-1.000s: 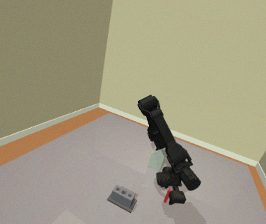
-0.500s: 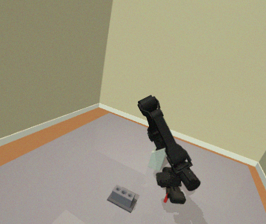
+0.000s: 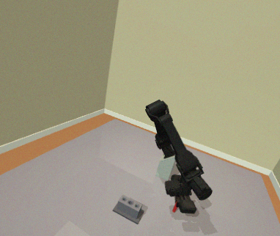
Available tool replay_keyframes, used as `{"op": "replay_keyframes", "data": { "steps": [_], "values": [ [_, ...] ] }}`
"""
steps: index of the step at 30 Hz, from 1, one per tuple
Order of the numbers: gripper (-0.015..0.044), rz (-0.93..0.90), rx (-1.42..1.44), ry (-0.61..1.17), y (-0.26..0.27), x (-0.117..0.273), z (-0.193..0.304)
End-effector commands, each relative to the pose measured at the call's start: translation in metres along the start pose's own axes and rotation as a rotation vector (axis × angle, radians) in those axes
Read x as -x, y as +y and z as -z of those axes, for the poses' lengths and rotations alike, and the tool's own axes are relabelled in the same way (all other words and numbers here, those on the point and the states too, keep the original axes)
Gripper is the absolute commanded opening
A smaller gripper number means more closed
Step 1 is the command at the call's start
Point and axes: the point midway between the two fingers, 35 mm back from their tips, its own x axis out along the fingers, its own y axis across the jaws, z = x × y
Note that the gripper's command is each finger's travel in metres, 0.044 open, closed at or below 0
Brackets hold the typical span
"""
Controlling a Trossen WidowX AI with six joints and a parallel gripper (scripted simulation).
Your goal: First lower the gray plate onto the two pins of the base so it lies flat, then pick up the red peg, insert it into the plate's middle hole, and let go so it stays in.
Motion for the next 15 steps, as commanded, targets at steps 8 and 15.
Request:
{"op": "replay_keyframes", "data": {
  "steps": [8,15],
  "values": [
    [0.0000,-0.012,-0.010,0.007,0.006,0.033,0.001],
    [0.0000,-0.012,-0.010,0.008,0.008,0.055,0.001]
  ]
}}
